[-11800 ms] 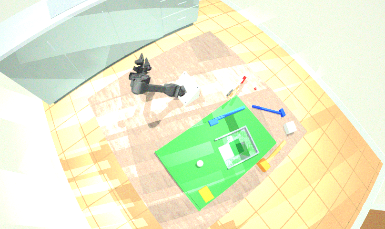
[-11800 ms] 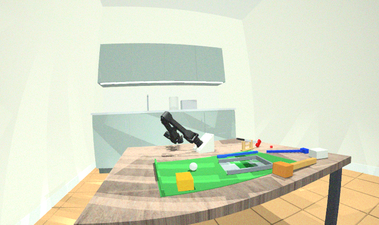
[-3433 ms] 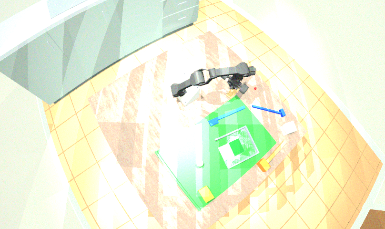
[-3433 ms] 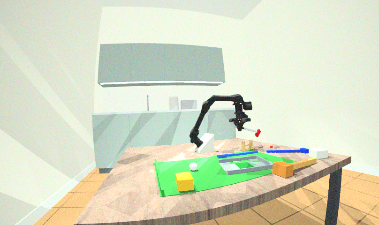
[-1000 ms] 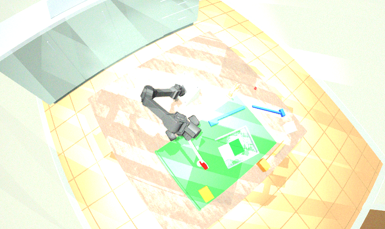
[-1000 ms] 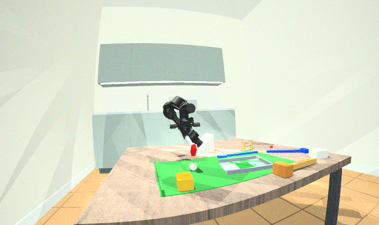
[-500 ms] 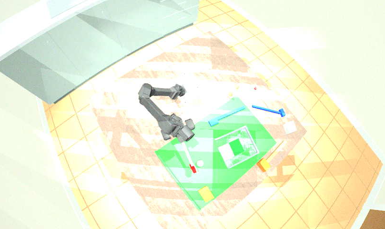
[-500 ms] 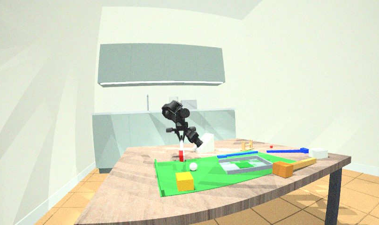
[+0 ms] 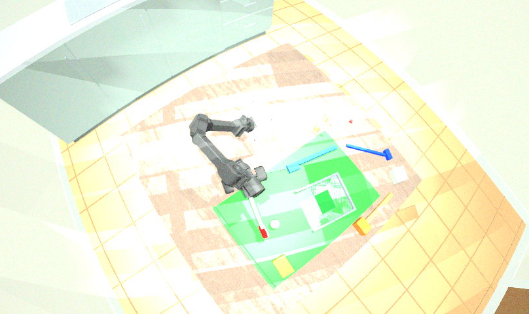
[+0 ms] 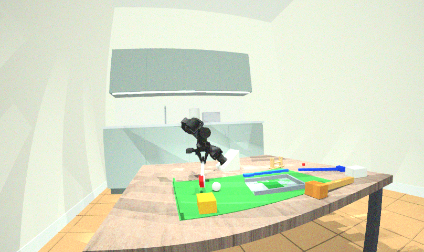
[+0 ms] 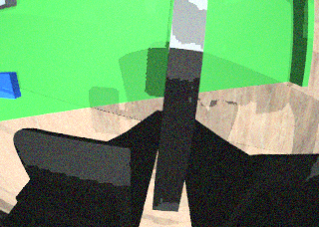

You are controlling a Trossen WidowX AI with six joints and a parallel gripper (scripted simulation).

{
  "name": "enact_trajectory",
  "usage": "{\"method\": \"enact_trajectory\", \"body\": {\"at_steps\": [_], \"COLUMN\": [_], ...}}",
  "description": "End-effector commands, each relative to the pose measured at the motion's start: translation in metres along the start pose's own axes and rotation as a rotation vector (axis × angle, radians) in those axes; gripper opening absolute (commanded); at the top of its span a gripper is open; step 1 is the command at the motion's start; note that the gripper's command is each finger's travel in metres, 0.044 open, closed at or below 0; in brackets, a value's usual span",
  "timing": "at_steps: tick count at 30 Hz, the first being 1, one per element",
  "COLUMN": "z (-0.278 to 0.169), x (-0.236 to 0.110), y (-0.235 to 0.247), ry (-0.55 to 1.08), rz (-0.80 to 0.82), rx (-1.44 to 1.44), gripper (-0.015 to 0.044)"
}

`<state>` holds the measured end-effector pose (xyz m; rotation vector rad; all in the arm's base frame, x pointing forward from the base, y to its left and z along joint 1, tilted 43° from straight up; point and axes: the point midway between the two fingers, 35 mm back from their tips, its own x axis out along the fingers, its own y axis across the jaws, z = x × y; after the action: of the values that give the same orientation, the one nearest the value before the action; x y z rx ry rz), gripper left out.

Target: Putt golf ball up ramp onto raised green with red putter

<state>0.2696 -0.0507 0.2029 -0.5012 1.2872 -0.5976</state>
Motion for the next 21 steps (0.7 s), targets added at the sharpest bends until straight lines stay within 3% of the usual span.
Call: {"method": "enact_trajectory", "body": {"at_steps": [1,21], "z": [-0.001,0.0], "x": [0.005,0.016], "y": [0.0,-0.003], "ry": [-0.005,0.0], "rz": [0.001,-0.003], "rx": [-0.004,0.0], "gripper": [0.0,0.0]}}
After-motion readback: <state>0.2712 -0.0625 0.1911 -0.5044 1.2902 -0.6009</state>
